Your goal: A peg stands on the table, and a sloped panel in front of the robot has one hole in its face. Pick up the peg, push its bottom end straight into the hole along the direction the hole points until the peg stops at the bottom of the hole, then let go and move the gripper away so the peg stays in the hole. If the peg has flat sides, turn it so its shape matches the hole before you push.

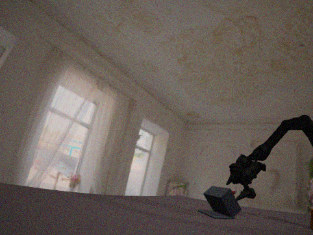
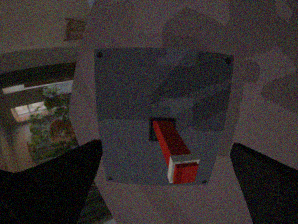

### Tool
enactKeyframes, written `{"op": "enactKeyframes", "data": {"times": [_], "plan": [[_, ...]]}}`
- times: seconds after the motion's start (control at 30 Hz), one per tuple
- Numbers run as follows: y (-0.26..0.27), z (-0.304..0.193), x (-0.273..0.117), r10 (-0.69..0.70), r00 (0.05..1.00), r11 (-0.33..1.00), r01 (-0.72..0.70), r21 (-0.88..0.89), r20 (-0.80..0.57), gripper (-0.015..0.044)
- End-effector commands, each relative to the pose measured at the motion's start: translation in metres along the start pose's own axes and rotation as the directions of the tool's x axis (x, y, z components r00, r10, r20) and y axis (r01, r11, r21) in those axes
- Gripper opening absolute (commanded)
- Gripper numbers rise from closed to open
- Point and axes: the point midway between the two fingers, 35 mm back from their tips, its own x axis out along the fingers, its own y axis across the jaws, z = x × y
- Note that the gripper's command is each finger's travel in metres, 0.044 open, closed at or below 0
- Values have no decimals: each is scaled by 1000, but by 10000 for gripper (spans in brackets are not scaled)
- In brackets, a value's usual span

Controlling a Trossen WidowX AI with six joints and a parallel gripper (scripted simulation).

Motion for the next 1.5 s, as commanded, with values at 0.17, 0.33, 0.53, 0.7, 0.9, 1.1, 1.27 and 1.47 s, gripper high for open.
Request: {"op": "enactKeyframes", "data": {"times": [0.17,0.33,0.53,0.7,0.9,1.1,1.27,1.47], "plan": [[1,2,-19,-1,1000,1000,1,-6,0,440],[0,3,-29,-3,1000,1000,3,-4,0,440],[-1,4,-41,-5,1000,1000,5,-2,0,440],[-2,4,-51,-6,1000,1000,6,1,0,440],[-3,4,-62,-6,1000,1000,6,3,0,440],[-4,4,-73,-6,1000,1000,6,5,0,440],[-5,4,-80,-6,1000,1000,6,6,0,440],[-5,4,-88,-7,1000,1000,7,6,0,440]]}}
